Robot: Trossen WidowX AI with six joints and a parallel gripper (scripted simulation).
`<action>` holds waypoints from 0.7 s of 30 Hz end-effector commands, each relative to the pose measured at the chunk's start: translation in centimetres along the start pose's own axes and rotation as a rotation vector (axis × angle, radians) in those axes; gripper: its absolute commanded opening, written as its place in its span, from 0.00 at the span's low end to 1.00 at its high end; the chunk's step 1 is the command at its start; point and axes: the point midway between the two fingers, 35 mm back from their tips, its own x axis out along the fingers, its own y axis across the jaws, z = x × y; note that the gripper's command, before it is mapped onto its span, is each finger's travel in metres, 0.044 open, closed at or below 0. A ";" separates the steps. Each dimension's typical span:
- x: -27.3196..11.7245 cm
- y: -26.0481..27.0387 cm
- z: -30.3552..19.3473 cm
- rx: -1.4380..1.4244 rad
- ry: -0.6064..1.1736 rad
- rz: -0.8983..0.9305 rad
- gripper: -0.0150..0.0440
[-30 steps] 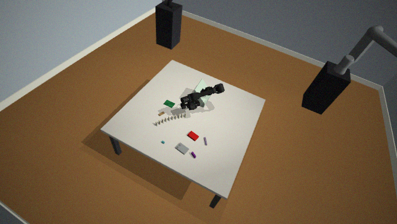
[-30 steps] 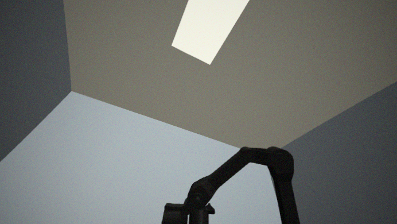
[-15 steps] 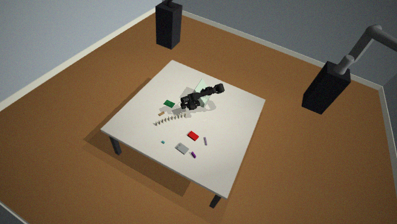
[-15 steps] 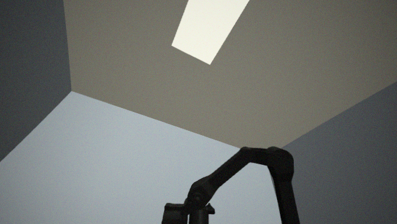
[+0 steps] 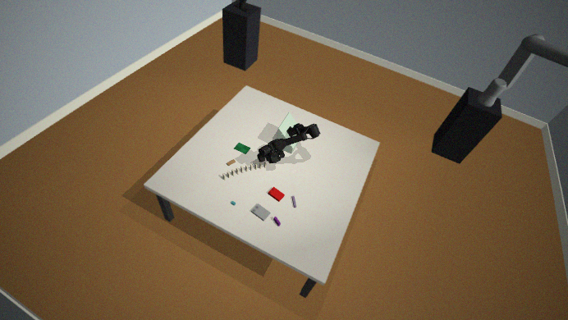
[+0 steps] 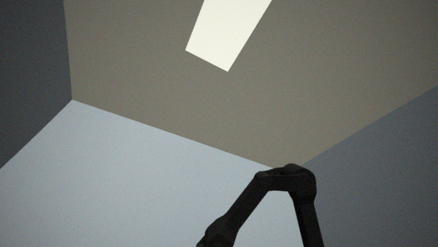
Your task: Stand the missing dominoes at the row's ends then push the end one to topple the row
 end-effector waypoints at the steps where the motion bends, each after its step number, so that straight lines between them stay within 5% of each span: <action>1: 1.8 0.6 -0.4 0.018 -0.003 0.014 0.25; 21: 1.8 -2.2 -0.2 0.017 -0.003 0.013 0.25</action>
